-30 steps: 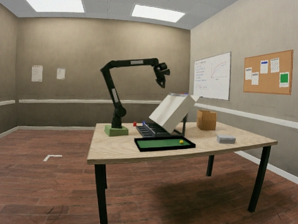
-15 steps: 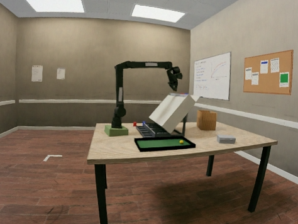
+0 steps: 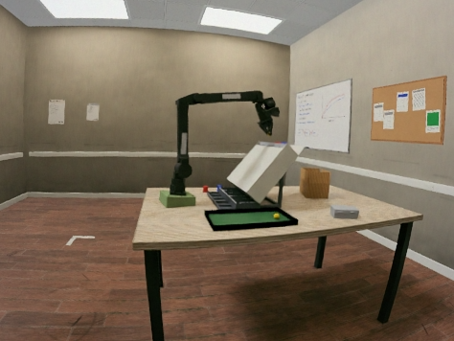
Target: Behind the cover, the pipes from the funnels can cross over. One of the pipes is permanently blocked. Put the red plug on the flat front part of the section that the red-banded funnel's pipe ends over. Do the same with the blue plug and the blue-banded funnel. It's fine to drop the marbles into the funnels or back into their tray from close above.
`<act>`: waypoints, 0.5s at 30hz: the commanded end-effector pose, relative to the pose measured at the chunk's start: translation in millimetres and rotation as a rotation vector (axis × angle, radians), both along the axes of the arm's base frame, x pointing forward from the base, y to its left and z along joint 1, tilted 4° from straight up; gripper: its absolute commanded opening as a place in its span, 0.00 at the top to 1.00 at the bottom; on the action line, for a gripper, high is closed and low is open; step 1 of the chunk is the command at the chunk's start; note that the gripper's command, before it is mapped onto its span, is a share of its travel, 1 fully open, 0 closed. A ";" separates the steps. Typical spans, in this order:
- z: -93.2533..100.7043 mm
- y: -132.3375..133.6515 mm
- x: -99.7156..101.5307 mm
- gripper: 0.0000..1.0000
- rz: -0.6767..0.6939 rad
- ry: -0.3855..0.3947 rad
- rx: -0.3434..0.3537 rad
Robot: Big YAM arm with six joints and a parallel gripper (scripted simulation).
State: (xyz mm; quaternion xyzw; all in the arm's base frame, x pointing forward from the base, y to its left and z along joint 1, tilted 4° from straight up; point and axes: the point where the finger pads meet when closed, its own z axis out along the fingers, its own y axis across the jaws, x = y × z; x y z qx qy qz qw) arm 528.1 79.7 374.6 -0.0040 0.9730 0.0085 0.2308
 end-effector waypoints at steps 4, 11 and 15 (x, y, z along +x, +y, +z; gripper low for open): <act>22.3 -4.7 16.0 1.00 0.001 -0.045 0.004; 21.7 -4.5 16.5 1.00 0.002 -0.028 0.002; 21.5 -4.4 16.6 1.00 0.003 -0.023 0.002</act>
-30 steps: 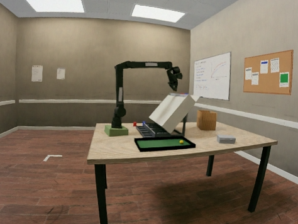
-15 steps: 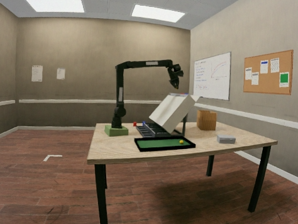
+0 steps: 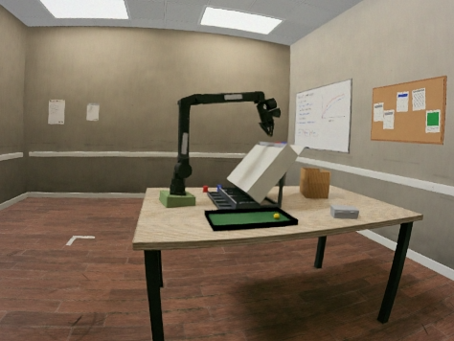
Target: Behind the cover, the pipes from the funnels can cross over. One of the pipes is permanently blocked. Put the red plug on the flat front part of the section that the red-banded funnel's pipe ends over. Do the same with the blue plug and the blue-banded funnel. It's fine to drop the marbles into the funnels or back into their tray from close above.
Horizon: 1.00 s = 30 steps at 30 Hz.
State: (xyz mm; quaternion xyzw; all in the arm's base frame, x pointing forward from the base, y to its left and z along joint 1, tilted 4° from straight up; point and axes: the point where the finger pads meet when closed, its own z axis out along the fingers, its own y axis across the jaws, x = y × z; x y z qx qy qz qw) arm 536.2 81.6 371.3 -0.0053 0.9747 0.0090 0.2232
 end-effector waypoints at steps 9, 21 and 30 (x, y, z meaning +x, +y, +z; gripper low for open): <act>25.3 -6.3 8.0 1.00 -0.001 -0.059 0.003; 25.6 -6.3 7.9 1.00 -0.003 -0.072 0.004; 25.4 -6.3 8.2 1.00 -0.003 -0.072 0.004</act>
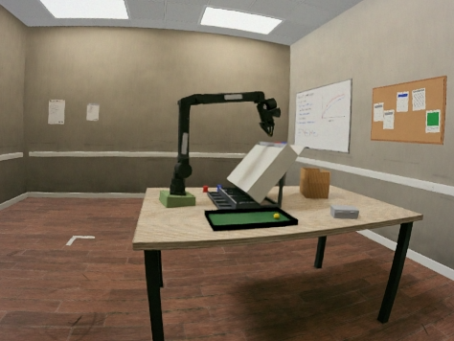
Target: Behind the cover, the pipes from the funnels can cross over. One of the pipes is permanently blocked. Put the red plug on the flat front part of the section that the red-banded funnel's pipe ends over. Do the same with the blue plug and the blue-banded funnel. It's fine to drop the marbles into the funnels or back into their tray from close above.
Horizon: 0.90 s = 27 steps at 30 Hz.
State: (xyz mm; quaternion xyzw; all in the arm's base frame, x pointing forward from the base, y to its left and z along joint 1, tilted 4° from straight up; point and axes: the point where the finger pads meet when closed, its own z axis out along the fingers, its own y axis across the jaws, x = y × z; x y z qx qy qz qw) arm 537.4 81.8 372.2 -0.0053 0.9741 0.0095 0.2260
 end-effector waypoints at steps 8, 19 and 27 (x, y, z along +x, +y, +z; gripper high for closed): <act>24.6 -6.7 7.1 1.00 -0.004 -0.067 0.003; 24.9 -7.3 7.0 1.00 -0.004 -0.068 0.002; 28.4 -9.0 8.7 1.00 -0.004 -0.068 0.002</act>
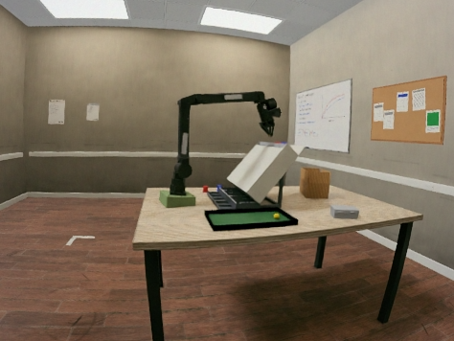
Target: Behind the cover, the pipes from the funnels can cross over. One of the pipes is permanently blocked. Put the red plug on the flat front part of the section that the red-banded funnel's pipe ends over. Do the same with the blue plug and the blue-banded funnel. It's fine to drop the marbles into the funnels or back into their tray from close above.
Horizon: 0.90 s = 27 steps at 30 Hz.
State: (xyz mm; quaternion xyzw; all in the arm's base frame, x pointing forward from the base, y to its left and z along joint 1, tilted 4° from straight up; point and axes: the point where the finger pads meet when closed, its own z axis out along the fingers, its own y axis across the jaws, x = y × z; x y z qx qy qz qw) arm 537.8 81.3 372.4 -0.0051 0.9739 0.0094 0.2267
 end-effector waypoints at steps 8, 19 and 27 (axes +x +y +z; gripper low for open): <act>33.0 -10.8 10.6 1.00 -0.004 -0.066 0.003; 37.8 -11.5 12.7 1.00 -0.003 -0.044 0.002; 41.4 -12.0 14.3 1.00 -0.003 -0.024 0.001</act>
